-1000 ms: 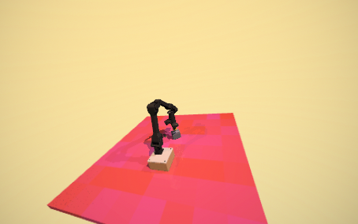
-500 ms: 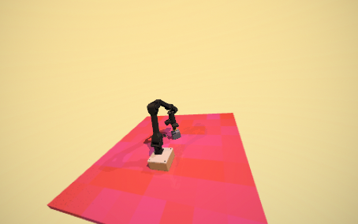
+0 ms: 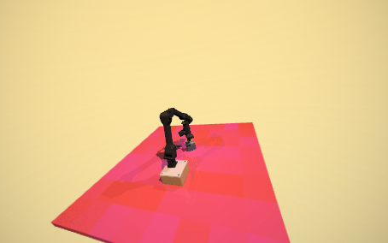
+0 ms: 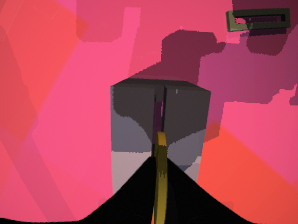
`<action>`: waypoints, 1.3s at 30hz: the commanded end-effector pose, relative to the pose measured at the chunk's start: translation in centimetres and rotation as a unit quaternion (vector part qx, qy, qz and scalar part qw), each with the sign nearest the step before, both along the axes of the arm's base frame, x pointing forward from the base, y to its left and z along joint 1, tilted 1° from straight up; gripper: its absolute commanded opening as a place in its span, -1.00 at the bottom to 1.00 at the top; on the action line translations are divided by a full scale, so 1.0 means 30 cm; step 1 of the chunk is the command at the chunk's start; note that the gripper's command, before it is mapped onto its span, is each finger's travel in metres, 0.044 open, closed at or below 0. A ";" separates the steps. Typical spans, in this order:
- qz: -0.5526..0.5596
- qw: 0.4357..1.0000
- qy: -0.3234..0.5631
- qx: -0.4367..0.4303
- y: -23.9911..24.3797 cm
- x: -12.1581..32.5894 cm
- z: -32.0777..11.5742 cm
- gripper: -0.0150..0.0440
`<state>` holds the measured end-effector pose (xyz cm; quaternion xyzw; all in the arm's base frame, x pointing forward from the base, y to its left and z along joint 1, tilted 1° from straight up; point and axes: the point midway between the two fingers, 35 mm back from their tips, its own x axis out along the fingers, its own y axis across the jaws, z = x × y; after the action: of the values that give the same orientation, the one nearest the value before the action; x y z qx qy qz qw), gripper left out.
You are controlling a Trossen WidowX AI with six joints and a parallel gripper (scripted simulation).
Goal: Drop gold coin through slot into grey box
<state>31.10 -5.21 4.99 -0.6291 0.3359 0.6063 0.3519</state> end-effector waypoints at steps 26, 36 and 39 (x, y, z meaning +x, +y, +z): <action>0.000 1.000 0.001 0.000 0.000 -0.005 0.090 0.94; 0.000 1.000 0.006 0.001 0.001 -0.022 0.202 1.00; 0.000 1.000 0.006 0.001 0.001 -0.022 0.202 1.00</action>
<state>30.44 -5.15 10.85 -0.6237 0.3381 0.6113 0.3508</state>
